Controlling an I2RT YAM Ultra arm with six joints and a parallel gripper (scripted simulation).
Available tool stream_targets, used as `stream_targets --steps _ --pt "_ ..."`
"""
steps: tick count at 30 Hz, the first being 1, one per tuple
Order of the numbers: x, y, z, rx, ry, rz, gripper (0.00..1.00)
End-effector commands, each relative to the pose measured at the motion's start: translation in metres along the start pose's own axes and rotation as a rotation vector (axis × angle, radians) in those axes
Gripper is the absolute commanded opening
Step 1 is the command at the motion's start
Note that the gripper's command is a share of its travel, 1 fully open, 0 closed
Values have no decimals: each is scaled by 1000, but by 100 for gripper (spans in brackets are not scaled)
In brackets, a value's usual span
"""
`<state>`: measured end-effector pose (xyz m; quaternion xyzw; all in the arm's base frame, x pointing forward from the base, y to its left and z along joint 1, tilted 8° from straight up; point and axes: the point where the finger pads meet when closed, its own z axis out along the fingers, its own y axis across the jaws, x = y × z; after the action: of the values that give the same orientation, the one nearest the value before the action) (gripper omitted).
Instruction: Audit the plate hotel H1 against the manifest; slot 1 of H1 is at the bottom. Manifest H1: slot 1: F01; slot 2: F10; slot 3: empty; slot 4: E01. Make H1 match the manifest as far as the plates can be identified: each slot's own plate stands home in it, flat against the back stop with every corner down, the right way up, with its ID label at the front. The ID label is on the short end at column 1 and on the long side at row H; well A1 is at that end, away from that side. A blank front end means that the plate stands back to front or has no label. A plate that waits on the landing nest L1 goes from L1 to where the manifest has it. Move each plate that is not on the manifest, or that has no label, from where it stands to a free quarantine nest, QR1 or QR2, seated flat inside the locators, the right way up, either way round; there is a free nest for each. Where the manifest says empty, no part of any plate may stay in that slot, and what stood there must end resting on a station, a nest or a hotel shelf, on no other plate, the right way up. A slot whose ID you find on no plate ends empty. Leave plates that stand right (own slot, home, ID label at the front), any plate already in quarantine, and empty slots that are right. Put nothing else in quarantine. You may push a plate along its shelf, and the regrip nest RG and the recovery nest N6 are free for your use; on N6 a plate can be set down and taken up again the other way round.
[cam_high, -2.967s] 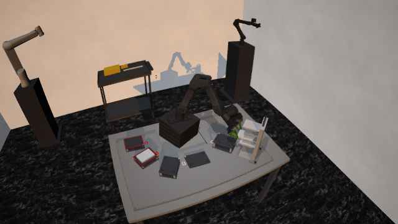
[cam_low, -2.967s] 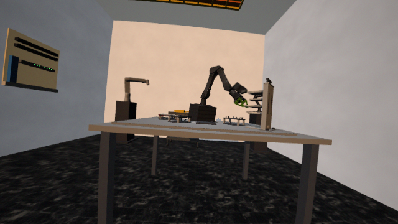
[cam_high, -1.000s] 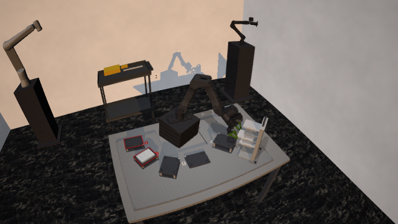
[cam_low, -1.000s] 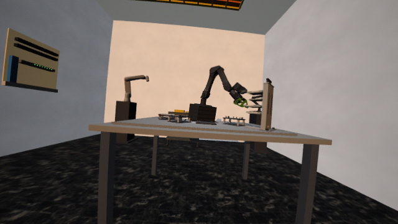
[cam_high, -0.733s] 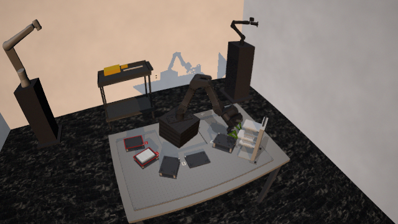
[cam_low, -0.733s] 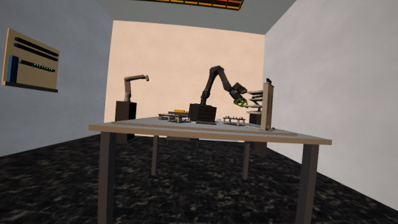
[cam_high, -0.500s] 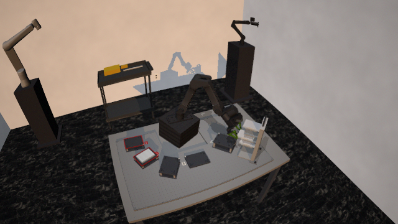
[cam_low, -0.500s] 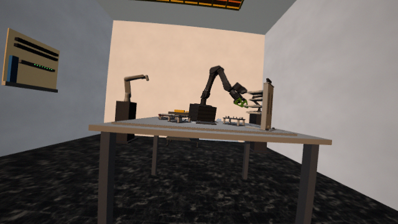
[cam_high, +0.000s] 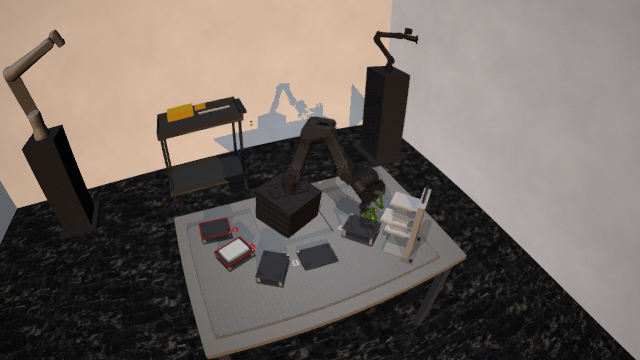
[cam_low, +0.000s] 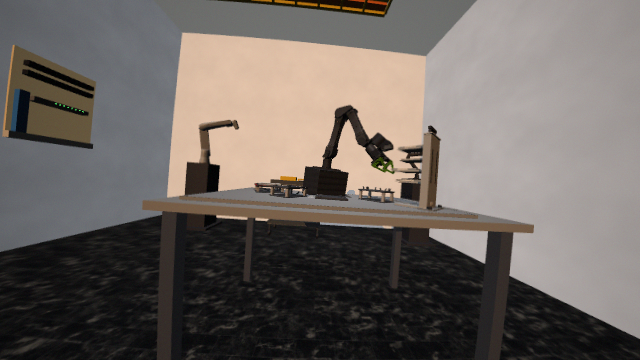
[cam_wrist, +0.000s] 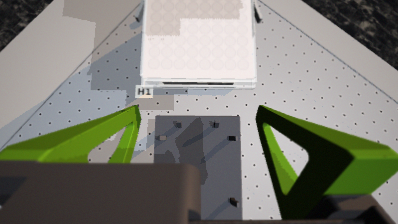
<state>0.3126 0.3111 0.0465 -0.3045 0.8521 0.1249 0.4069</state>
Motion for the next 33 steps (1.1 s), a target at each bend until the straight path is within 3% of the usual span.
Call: stream_targets --steps 1,33 --pt "-15 0 -6 -2 -49 10 100" --pt "21 1 -39 -2 -47 10 100"
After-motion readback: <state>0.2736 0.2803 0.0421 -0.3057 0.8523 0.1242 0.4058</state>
